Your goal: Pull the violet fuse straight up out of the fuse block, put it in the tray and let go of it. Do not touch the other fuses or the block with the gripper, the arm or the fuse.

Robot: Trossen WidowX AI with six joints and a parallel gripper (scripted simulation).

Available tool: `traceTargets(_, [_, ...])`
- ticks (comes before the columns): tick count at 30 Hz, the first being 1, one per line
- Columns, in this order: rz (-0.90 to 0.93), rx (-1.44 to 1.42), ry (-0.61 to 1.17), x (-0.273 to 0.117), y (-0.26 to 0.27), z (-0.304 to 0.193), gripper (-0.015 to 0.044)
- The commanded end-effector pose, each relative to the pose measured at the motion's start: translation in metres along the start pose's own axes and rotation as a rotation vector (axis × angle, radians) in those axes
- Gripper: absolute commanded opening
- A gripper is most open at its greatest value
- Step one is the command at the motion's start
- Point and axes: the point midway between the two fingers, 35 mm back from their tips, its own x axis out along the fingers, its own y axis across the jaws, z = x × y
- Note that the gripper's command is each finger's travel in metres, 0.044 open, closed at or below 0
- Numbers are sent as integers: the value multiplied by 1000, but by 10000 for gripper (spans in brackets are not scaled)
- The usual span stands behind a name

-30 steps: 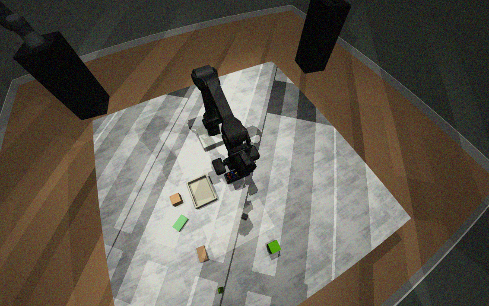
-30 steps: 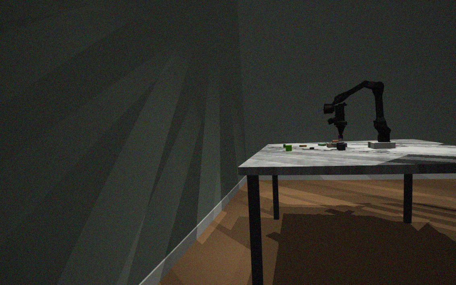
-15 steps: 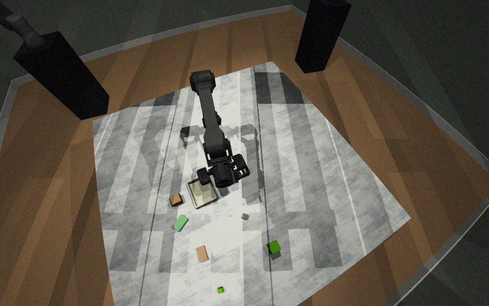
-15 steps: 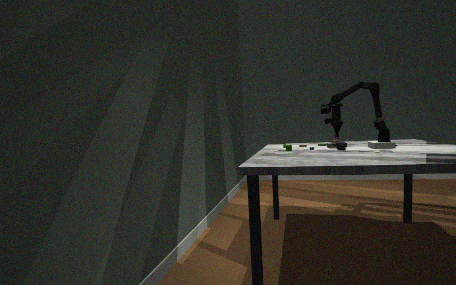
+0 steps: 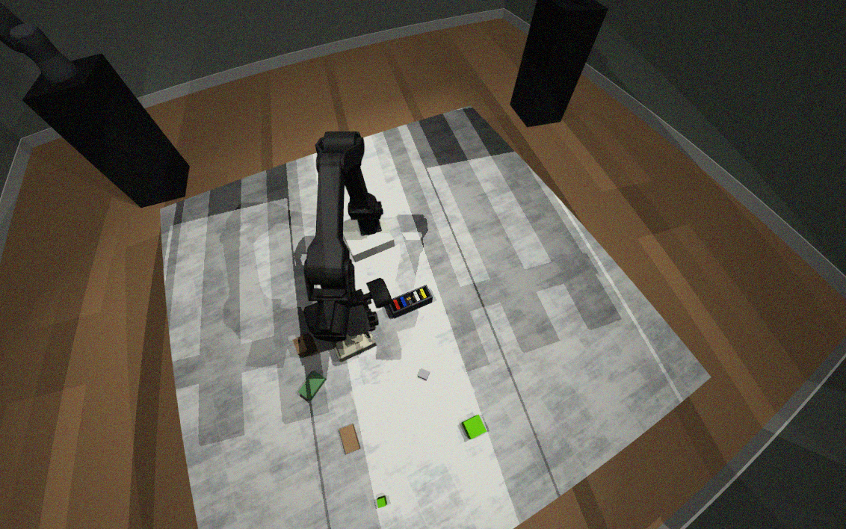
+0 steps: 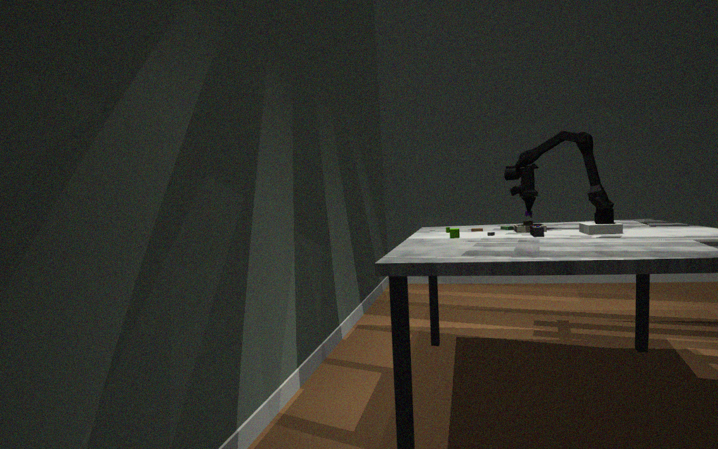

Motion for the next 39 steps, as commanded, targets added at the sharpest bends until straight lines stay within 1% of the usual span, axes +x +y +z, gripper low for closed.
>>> traceTargets(1, [-4, -3, 3, 0, -22, -5, 0])
traceTargets(8, [-5, -3, 4, 1, -31, -7, 0])
traceTargets(34, [-5, -3, 4, 41, -31, -7, 0])
traceTargets(39, [-5, 1, 1, 37, -31, -7, 131])
